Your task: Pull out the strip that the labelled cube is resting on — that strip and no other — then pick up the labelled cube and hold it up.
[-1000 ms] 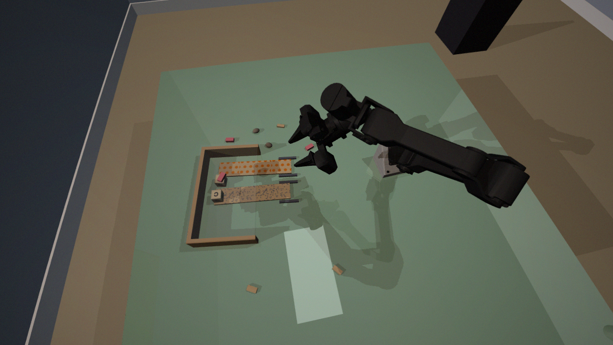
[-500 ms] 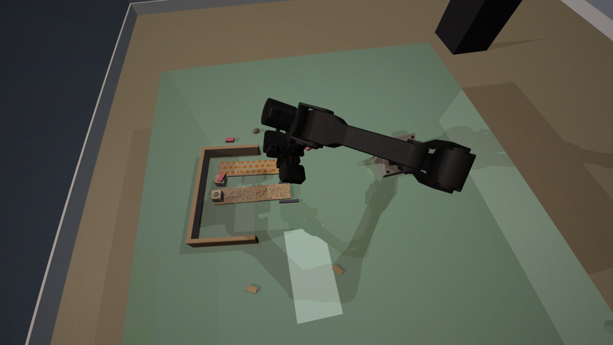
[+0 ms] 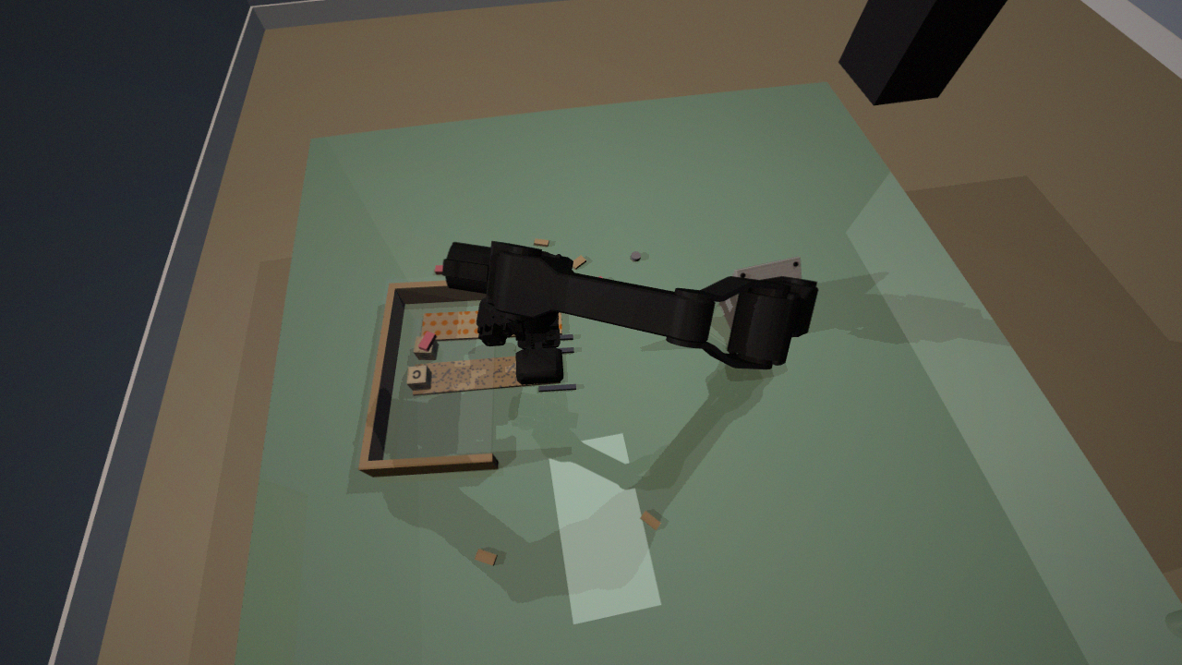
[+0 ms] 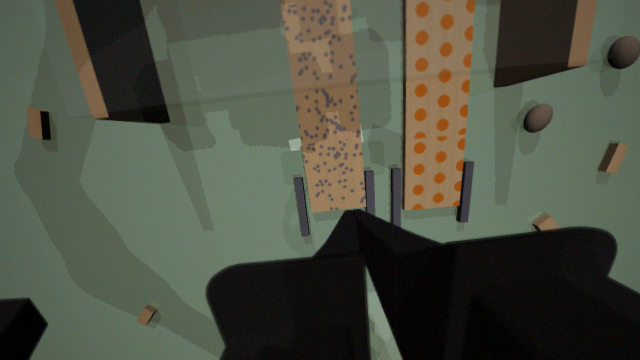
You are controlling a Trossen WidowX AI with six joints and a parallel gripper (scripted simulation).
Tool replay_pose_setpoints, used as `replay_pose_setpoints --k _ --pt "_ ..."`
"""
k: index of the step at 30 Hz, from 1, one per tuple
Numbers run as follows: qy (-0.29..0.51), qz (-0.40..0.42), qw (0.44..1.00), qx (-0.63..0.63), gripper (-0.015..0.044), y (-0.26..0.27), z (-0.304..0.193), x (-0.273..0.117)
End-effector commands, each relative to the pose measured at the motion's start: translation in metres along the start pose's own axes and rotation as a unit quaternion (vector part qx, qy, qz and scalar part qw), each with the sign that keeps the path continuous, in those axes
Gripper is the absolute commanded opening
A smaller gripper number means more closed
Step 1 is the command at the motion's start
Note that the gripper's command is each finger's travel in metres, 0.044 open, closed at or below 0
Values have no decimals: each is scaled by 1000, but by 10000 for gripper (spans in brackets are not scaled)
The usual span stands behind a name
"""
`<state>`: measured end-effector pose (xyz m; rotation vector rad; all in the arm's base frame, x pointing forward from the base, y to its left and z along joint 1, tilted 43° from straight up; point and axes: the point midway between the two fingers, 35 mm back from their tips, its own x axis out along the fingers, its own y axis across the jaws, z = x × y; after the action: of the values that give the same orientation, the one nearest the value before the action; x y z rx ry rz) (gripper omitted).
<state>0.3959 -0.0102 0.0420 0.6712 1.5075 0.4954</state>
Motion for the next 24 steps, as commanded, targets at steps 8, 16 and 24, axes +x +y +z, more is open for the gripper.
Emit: replay_pose_setpoints --k 8,16,24 --pt "19 -3 1000 -2 0 2 0 11" --pt "18 -3 1000 -2 0 2 1 24" --pt "18 -3 1000 -2 0 2 1 37"
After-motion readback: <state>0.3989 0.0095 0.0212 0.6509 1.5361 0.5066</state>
